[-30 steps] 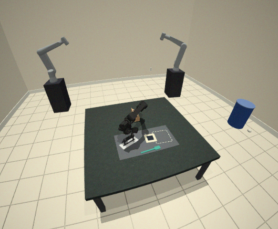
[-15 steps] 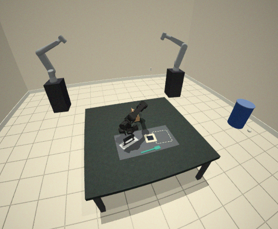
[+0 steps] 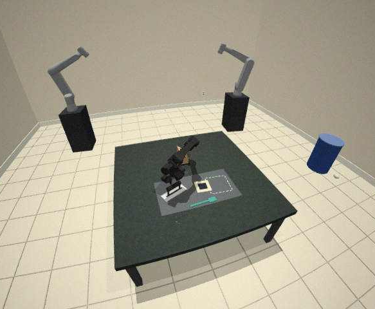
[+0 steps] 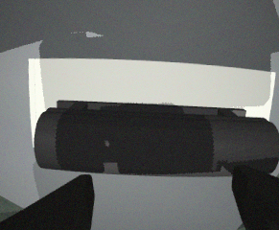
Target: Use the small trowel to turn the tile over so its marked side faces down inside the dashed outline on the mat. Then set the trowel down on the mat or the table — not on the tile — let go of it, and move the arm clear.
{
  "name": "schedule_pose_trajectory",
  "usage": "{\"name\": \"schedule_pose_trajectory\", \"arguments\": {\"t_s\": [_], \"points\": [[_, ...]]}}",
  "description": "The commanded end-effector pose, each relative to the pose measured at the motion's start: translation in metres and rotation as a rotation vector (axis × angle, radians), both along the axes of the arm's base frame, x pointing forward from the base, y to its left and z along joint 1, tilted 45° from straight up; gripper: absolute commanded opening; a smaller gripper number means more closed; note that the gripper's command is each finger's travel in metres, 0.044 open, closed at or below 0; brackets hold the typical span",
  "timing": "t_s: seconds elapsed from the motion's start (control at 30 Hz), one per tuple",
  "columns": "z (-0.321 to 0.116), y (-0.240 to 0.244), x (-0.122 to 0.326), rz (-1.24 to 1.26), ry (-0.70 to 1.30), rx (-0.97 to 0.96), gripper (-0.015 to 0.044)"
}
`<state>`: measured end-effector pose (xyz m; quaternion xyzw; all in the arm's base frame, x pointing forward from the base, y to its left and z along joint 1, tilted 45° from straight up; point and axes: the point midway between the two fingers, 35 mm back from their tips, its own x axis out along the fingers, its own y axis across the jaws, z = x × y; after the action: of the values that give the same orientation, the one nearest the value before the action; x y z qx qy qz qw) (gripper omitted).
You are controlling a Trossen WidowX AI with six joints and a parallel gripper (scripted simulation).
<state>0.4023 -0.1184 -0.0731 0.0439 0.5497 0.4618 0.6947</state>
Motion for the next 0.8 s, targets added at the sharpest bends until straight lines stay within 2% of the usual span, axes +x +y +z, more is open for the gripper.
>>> {"name": "schedule_pose_trajectory", "arguments": {"t_s": [0.0,0.77], "points": [[-0.0006,0.0000,-0.0007,0.102,-0.091,0.003,0.0270],[-0.0007,0.0003,0.0001,0.679,-0.641,0.030,0.0270]]}}
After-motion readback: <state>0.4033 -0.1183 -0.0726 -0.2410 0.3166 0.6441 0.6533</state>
